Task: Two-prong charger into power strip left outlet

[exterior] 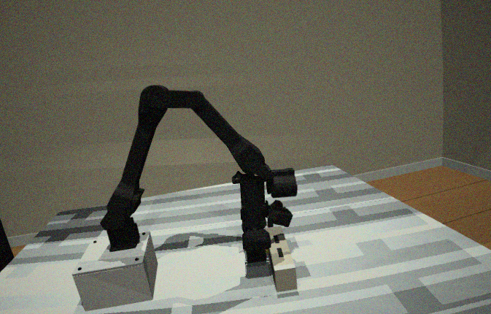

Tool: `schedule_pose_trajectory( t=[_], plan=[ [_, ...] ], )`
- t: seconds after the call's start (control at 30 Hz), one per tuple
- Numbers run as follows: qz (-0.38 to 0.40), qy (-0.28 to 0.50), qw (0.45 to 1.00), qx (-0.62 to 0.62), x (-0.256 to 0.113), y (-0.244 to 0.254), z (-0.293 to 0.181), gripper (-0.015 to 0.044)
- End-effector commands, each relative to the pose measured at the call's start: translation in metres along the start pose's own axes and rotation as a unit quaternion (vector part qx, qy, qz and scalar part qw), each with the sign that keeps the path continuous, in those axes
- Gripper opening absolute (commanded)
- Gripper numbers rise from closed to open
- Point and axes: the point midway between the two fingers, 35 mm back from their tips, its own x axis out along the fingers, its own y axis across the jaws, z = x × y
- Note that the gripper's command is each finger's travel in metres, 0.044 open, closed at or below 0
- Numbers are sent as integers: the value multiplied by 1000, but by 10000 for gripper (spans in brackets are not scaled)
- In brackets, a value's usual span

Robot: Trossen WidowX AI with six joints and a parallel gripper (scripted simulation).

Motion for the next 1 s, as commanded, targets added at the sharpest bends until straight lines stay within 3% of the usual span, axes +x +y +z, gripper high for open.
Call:
schedule_pose_trajectory(
  t=[0.0, 0.97],
  plan=[
    [-2, -1, 1000, -2, -1, -1, 2, 0],
    [-2, -2, 1000, -2, -2, -1, 11, 0]
  ],
)
